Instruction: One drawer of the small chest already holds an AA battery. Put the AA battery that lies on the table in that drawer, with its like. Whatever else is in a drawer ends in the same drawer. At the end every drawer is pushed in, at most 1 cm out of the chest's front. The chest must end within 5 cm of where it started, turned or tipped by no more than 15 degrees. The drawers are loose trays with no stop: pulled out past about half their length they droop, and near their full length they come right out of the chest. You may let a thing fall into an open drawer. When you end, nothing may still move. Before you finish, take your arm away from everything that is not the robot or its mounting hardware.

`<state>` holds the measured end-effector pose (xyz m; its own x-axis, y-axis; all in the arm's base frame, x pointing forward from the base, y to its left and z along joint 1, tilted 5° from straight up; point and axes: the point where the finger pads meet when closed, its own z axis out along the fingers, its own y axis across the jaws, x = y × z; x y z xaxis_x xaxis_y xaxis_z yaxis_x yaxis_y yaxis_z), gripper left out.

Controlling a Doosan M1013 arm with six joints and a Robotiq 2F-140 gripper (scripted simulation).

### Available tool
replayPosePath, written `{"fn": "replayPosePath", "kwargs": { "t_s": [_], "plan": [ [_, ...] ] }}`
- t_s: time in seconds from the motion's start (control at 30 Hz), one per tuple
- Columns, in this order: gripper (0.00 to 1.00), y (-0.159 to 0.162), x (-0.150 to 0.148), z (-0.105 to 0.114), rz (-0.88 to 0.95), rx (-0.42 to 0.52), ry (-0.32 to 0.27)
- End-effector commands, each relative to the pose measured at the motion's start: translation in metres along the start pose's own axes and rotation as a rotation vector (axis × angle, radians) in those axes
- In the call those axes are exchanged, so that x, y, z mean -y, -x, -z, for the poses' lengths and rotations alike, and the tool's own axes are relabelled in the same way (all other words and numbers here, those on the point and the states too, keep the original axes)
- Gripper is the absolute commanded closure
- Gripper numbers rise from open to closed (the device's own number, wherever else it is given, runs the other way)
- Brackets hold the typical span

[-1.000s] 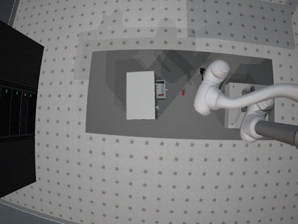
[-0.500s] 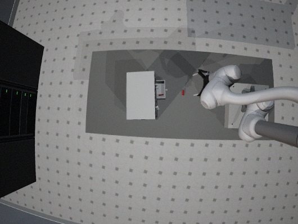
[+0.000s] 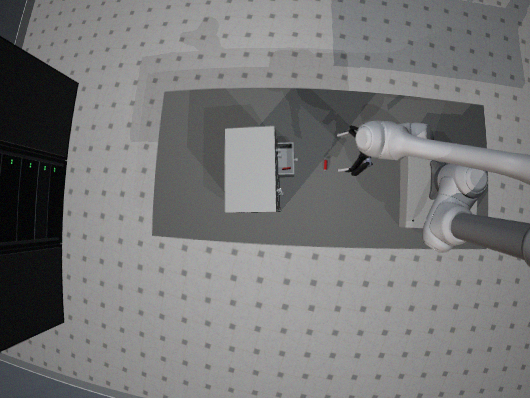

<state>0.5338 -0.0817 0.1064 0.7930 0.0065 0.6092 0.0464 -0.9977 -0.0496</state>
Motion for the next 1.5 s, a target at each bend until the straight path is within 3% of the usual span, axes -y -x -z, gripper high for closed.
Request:
{"fn": "replayPosePath", "kwargs": {
  "t_s": [0.0, 0.37, 0.43, 0.73, 1.27, 1.3, 1.47],
  "plan": [
    [0.0, -0.001, 0.0, -0.007, 0.008, -0.124, -0.032],
    [0.0, -0.007, 0.001, -0.034, 0.004, -0.364, -0.032],
    [0.0, -0.007, 0.001, -0.034, 0.004, -0.364, -0.032],
    [0.0, -0.01, 0.002, -0.055, 0.002, -0.546, -0.033],
    [0.0, -0.012, 0.002, -0.062, 0.001, -0.607, -0.032],
    [1.0, -0.012, 0.002, -0.062, 0.001, -0.607, -0.032],
    [1.0, -0.012, 0.002, -0.062, 0.001, -0.607, -0.032]
  ]
}}
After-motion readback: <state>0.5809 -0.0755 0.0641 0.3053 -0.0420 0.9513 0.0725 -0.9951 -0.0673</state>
